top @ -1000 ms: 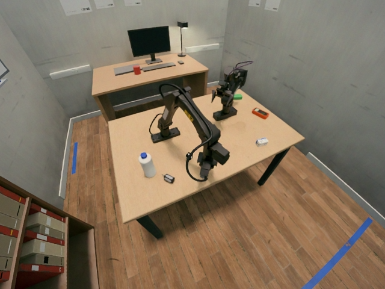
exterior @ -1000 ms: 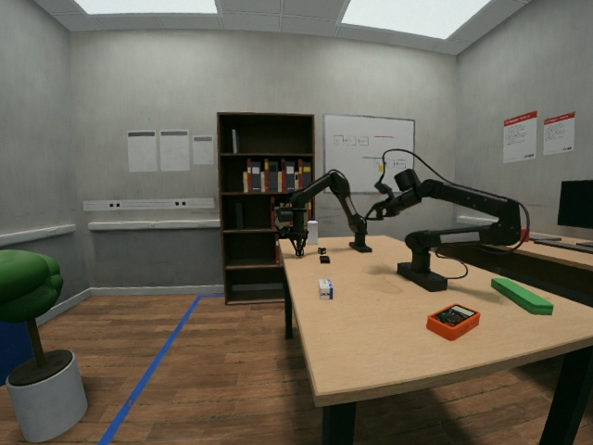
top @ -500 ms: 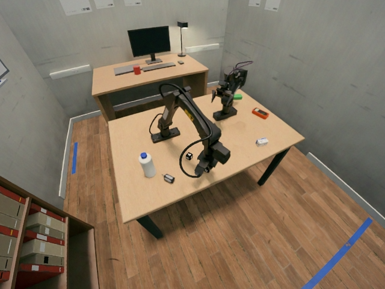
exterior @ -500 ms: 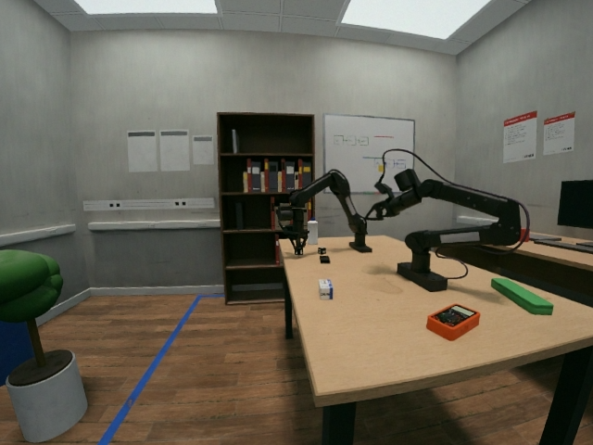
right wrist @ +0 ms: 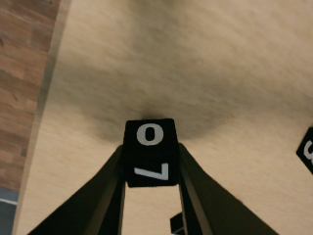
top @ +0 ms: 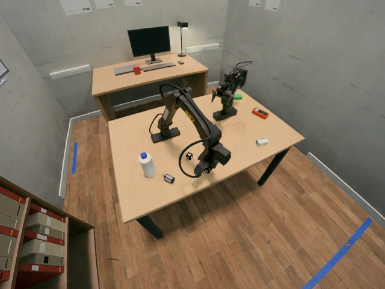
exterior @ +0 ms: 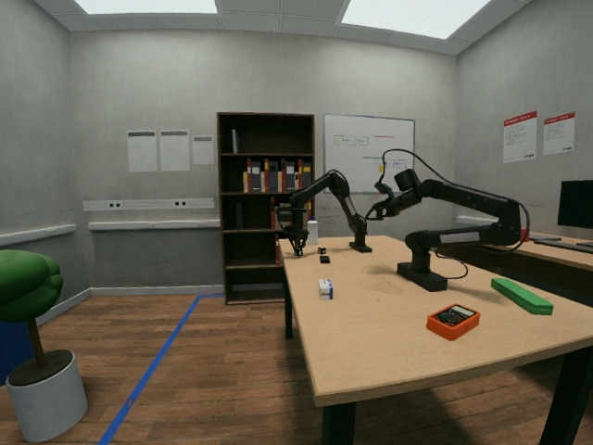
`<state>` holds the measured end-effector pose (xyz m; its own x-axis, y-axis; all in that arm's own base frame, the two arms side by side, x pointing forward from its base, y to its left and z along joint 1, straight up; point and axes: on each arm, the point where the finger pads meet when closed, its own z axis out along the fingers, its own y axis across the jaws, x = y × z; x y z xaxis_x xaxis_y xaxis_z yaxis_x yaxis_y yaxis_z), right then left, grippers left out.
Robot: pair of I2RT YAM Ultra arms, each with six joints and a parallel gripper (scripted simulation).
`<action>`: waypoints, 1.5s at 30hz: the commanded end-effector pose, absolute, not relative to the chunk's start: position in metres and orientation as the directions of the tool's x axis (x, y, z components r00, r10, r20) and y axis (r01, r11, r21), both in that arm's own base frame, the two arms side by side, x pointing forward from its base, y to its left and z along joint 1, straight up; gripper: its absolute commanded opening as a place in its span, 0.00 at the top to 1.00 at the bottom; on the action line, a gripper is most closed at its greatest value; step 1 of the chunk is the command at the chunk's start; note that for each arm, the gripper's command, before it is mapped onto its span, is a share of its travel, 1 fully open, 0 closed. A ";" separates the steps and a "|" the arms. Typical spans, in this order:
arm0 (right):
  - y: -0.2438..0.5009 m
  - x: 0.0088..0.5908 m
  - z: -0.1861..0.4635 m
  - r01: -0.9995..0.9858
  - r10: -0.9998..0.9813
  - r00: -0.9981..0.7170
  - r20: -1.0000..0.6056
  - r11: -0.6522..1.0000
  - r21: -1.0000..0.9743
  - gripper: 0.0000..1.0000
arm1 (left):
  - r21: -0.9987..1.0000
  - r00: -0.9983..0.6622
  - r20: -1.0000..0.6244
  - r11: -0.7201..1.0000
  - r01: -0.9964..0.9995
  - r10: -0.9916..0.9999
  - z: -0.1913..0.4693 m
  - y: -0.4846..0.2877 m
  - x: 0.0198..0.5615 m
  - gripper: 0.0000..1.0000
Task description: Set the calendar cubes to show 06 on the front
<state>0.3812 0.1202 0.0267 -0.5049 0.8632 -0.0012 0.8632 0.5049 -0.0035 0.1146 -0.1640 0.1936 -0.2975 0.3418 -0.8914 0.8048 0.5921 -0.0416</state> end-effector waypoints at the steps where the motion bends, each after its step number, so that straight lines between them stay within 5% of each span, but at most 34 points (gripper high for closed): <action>1: 0.123 0.386 0.025 0.867 0.867 -0.498 -0.009 0.498 0.007 0.74 | -0.044 -0.286 -0.905 0.598 0.800 0.316 0.205 -0.162 0.115 0.00; 45: 0.122 0.383 0.021 0.866 0.866 -0.500 -0.008 0.500 0.002 0.74 | -0.044 -0.286 -0.905 0.598 0.800 0.316 0.205 -0.162 0.115 0.00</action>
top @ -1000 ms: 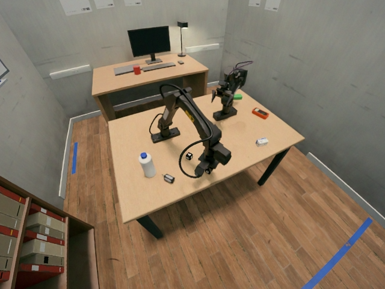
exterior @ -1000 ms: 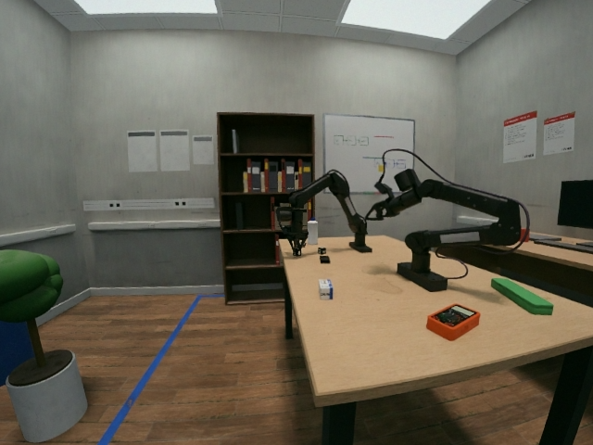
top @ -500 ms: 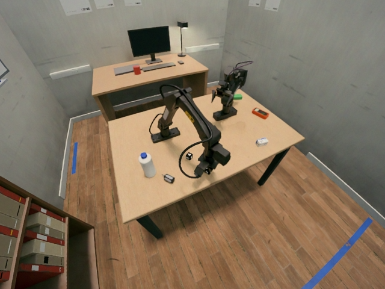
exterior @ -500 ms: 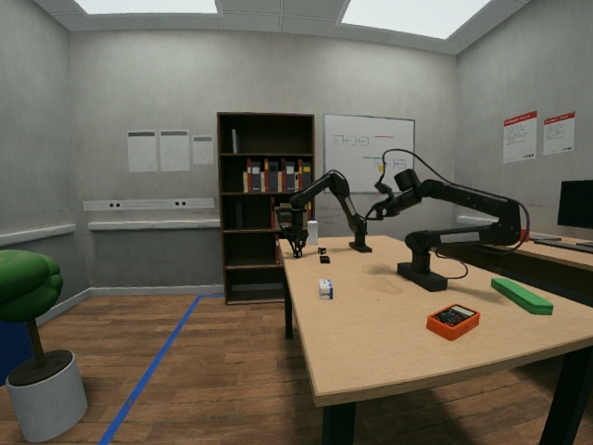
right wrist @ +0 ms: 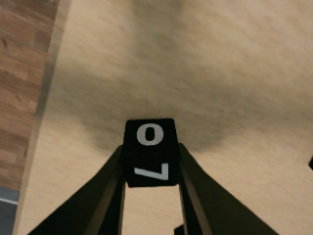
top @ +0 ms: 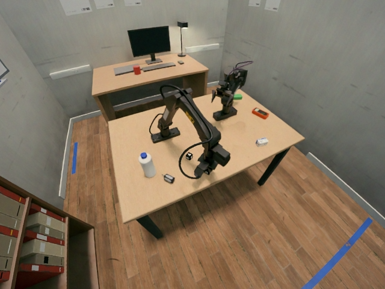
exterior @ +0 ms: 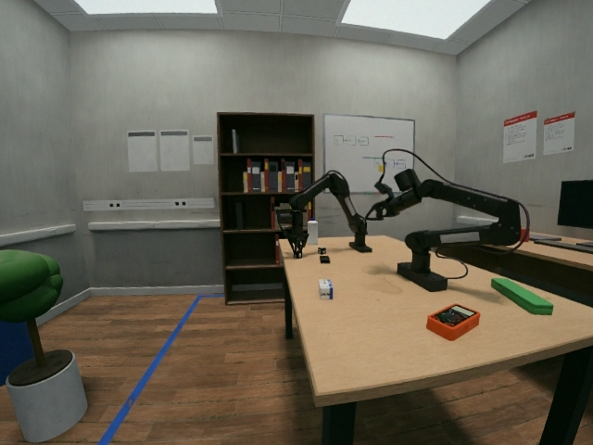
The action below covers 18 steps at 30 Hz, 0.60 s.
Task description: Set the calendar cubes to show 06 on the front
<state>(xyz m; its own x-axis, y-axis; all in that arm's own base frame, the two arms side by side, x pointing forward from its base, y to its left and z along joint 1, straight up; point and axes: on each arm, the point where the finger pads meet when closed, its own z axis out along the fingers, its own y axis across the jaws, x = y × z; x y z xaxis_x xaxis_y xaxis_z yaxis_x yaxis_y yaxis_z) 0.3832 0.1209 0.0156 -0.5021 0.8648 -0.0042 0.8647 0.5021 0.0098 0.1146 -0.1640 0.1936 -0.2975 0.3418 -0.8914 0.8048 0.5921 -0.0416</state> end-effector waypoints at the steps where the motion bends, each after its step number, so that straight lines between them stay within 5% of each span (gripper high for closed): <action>1: 0.122 0.383 0.021 0.866 0.866 -0.500 -0.008 0.500 0.002 0.74 | -0.044 -0.286 -0.905 0.598 0.800 0.316 0.205 -0.162 0.115 0.00; 3: 0.122 0.383 0.021 0.866 0.866 -0.500 -0.008 0.500 0.002 0.74 | -0.044 -0.286 -0.905 0.598 0.800 0.316 0.205 -0.162 0.115 0.00; 5: 0.122 0.383 0.021 0.866 0.866 -0.501 -0.008 0.501 0.002 0.57 | -0.044 -0.286 -0.905 0.598 0.800 0.316 0.205 -0.162 0.115 0.00; 7: 0.122 0.383 0.021 0.866 0.866 -0.501 -0.008 0.501 0.002 0.57 | -0.044 -0.286 -0.905 0.598 0.800 0.316 0.205 -0.162 0.115 0.00; 8: 0.120 0.383 0.022 0.866 0.865 -0.501 -0.017 0.501 0.003 0.46 | -0.044 -0.286 -0.905 0.598 0.800 0.316 0.205 -0.162 0.115 0.00; 18: 0.116 0.382 0.041 0.863 0.864 -0.502 -0.027 0.503 0.042 0.45 | -0.044 -0.286 -0.905 0.598 0.800 0.316 0.205 -0.162 0.115 0.00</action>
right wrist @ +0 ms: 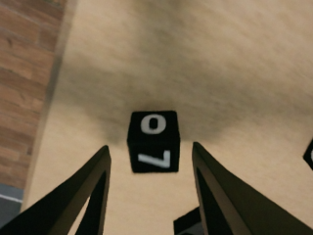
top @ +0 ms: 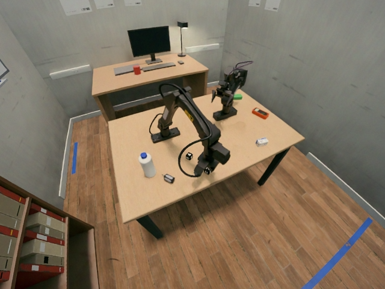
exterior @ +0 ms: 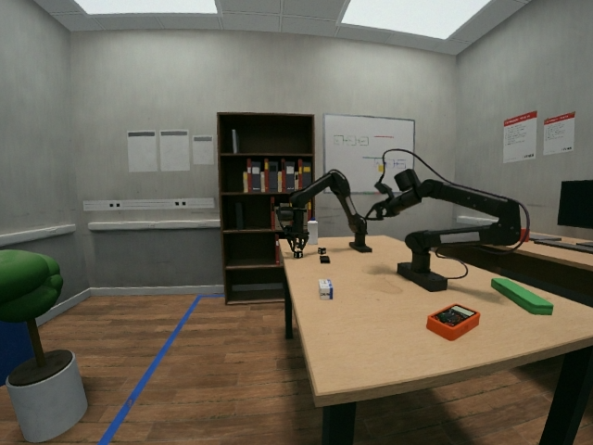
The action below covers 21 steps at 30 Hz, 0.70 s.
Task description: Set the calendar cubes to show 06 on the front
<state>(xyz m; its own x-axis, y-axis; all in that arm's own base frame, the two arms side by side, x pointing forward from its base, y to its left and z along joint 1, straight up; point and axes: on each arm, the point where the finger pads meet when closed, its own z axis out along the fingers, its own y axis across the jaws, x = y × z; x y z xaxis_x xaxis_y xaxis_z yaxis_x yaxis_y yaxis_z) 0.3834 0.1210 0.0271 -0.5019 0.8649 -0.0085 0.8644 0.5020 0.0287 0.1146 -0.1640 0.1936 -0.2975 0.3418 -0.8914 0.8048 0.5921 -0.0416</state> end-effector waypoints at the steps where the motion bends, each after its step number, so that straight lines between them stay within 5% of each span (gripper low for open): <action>1: 0.117 0.382 0.043 0.862 0.863 -0.505 -0.027 0.505 0.042 0.45 | -0.044 -0.286 -0.905 0.598 0.800 0.316 0.205 -0.162 0.115 0.00; 8: 0.118 0.385 0.058 0.863 0.865 -0.501 -0.029 0.502 0.053 0.45 | -0.044 -0.286 -0.905 0.598 0.800 0.316 0.205 -0.162 0.115 0.00; 12: 0.121 0.383 0.071 0.861 0.863 -0.504 -0.029 0.505 0.053 0.00 | -0.044 -0.286 -0.905 0.598 0.800 0.316 0.205 -0.162 0.115 0.00; 21: 0.119 0.383 0.084 0.868 0.868 -0.497 -0.017 0.497 0.005 0.00 | -0.044 -0.286 -0.905 0.598 0.800 0.316 0.205 -0.162 0.115 0.00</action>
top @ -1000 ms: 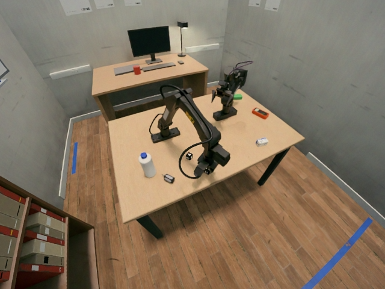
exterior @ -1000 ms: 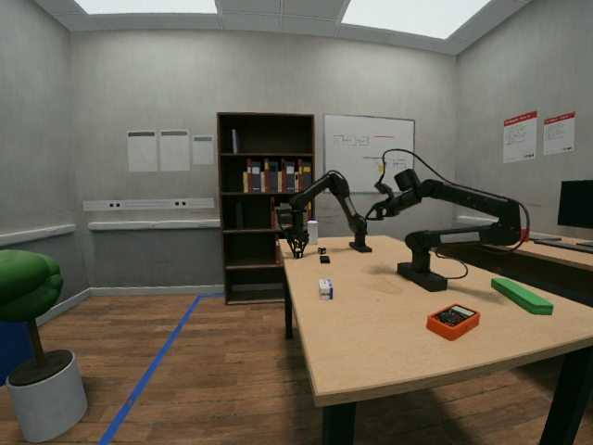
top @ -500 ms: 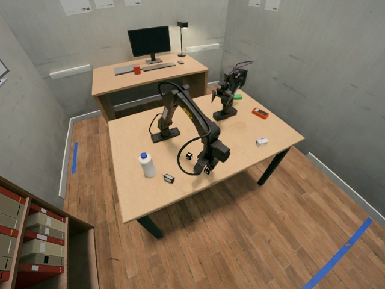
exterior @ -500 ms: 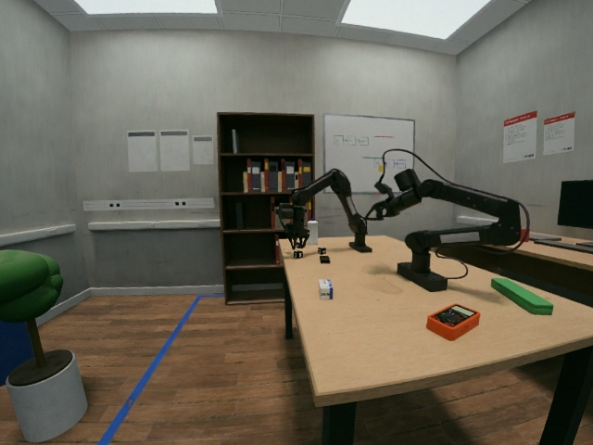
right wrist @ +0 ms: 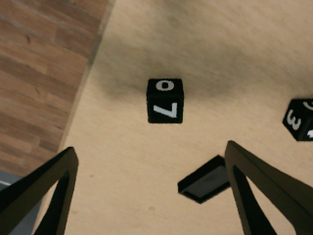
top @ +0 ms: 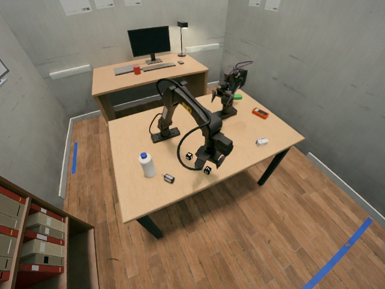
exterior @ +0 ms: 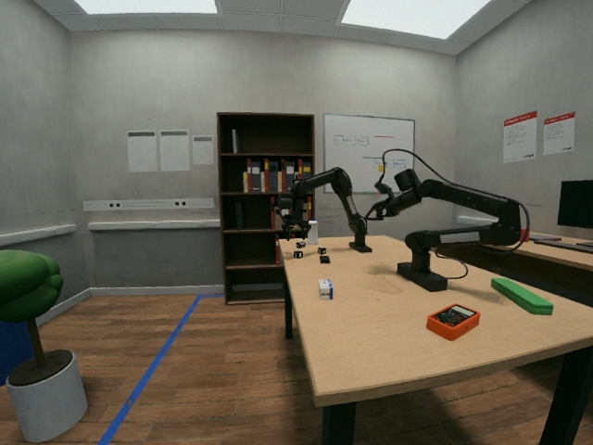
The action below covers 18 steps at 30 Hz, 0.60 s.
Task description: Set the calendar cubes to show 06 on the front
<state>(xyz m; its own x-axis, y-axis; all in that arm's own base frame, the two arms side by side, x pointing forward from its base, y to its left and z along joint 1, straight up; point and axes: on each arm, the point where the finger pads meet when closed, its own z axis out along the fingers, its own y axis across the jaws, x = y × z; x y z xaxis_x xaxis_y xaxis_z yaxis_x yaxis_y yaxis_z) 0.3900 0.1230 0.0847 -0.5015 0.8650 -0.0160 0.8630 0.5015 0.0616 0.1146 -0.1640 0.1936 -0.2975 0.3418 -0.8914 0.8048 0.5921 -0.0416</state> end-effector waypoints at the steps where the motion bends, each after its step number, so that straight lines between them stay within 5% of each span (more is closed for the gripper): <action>1: 0.119 0.383 0.084 0.868 0.868 -0.497 -0.017 0.497 0.005 0.00 | -0.044 -0.286 -0.905 0.598 0.800 0.316 0.205 -0.162 0.115 0.00; 8: 0.117 0.381 0.080 0.853 0.852 -0.522 -0.034 0.522 -0.021 0.00 | -0.048 -0.301 -0.899 0.612 0.790 0.319 0.202 -0.159 0.116 0.00; 18: 0.125 0.379 0.079 0.672 0.619 -0.740 -0.265 0.702 -0.237 0.00 | -0.104 -0.447 -0.848 0.739 0.665 0.283 0.189 -0.147 0.125 0.00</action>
